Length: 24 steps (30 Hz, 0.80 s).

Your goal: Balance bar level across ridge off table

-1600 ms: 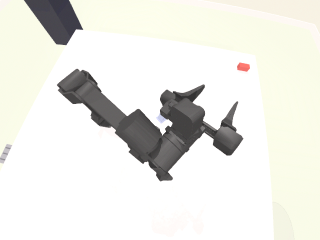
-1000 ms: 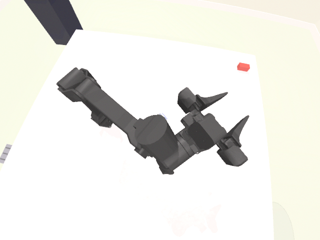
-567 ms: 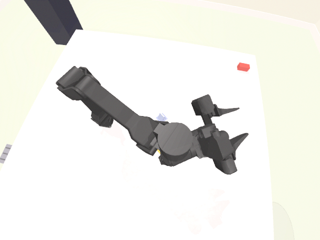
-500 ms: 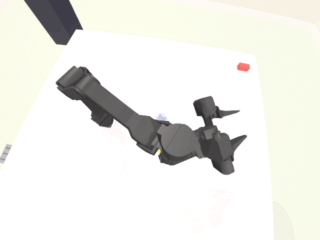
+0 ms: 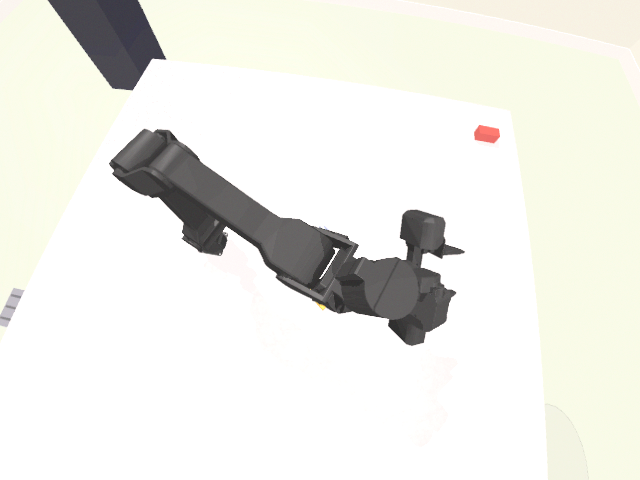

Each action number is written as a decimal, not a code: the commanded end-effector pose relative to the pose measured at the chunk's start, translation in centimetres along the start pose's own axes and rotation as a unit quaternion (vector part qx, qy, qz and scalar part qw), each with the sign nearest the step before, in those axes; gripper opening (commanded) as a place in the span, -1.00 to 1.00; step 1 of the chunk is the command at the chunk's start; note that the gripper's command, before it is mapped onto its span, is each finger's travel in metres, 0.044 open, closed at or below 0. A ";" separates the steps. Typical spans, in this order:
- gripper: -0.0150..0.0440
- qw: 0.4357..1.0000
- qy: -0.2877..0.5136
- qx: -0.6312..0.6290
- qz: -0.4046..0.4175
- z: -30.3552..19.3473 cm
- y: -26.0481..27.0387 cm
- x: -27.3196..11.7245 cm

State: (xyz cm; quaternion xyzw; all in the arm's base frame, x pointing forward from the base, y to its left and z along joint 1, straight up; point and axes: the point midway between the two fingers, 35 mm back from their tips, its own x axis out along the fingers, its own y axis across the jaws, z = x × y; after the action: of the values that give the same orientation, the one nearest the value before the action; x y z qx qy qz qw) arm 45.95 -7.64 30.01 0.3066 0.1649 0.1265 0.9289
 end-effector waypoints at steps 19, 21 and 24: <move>0.58 0.940 0.192 0.115 -0.257 -11.3 -5.6 -3.4; 0.58 0.930 0.211 0.117 -0.278 -12.2 -5.9 -4.2; 0.58 0.911 0.242 0.123 -0.311 -13.7 -6.2 -5.4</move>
State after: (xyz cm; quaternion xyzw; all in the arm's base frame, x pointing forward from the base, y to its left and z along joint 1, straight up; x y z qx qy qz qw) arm 38.60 -7.26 18.45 0.3266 0.4416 -0.0918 0.8306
